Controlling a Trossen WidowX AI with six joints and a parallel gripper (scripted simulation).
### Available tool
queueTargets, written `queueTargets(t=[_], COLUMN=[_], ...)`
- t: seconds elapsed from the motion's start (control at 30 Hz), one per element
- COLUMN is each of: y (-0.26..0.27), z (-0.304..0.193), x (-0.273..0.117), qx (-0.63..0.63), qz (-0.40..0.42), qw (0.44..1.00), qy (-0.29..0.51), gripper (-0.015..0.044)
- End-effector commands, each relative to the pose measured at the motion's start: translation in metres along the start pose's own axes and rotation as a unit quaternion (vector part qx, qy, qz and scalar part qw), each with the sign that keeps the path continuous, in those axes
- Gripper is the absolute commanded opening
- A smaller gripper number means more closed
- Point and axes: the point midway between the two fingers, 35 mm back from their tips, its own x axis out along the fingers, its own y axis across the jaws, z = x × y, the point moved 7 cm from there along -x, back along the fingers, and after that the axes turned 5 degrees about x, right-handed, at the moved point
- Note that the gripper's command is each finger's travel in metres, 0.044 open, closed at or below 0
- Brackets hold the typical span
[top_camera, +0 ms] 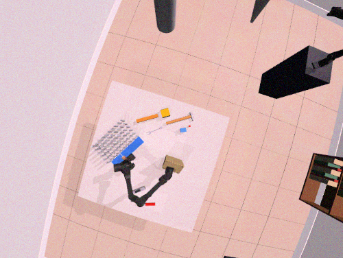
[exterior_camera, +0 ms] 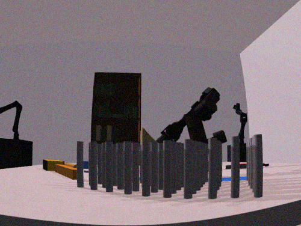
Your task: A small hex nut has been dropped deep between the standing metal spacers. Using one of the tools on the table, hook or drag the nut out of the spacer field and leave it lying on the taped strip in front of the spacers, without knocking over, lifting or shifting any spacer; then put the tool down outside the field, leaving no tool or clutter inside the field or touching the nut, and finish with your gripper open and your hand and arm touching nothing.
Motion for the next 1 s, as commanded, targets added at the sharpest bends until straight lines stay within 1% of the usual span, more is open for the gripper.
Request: queueTargets(t=[0.0,0.57,0.97], y=[-0.002,0.004,0.007], z=[-0.003,0.001,0.005], x=[-0.001,0.013,0.013], qx=[-0.003,-0.001,-0.001], qz=[-0.003,-0.002,-0.002], qw=[1.000,1.000,1.000], qy=[0.002,0.003,0.003], gripper=[0.0000,0.0000,0.0000])
